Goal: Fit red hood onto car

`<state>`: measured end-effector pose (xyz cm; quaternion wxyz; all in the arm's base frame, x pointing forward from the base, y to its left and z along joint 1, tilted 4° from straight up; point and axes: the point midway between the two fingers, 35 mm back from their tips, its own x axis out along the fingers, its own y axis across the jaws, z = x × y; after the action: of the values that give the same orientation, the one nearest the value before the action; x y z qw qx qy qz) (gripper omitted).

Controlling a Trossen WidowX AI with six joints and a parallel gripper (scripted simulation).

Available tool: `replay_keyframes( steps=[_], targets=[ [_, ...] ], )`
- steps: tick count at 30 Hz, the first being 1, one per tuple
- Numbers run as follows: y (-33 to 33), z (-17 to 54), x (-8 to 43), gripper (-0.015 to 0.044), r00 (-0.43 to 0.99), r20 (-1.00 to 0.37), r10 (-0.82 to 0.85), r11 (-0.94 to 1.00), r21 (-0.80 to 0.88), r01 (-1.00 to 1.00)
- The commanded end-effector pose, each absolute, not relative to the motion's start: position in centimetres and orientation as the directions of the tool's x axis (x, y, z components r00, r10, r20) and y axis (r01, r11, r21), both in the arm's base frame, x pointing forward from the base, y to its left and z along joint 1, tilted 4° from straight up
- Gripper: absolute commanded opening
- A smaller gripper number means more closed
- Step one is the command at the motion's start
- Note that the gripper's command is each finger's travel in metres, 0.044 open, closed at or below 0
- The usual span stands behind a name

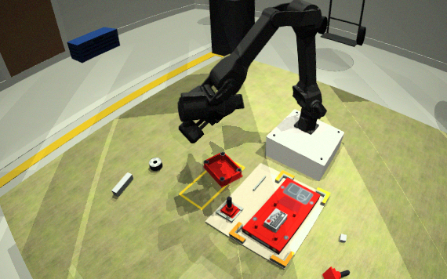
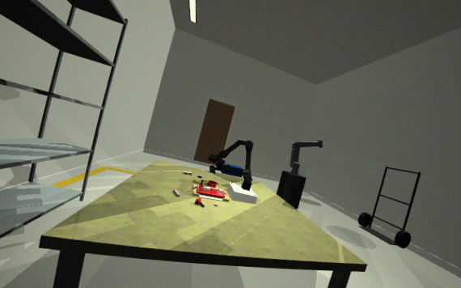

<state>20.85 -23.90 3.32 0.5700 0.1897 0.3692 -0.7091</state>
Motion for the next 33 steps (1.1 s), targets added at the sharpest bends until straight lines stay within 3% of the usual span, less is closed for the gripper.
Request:
replay_keyframes(
  steps=[1, 12, 33],
  targets=[
    [-18.4, 3.1, 25.1, 0.0440, -0.259, -0.669, -0.697, -0.161, -0.206, 0.965],
    [-10.6, 3.1, 27.9, 0.0440, -0.243, -0.604, -0.759, -0.262, -0.058, 0.963],
    [-10.3, 2.5, 27.9, 0.0440, -0.240, -0.601, -0.762, -0.265, -0.049, 0.963]
  ],
)
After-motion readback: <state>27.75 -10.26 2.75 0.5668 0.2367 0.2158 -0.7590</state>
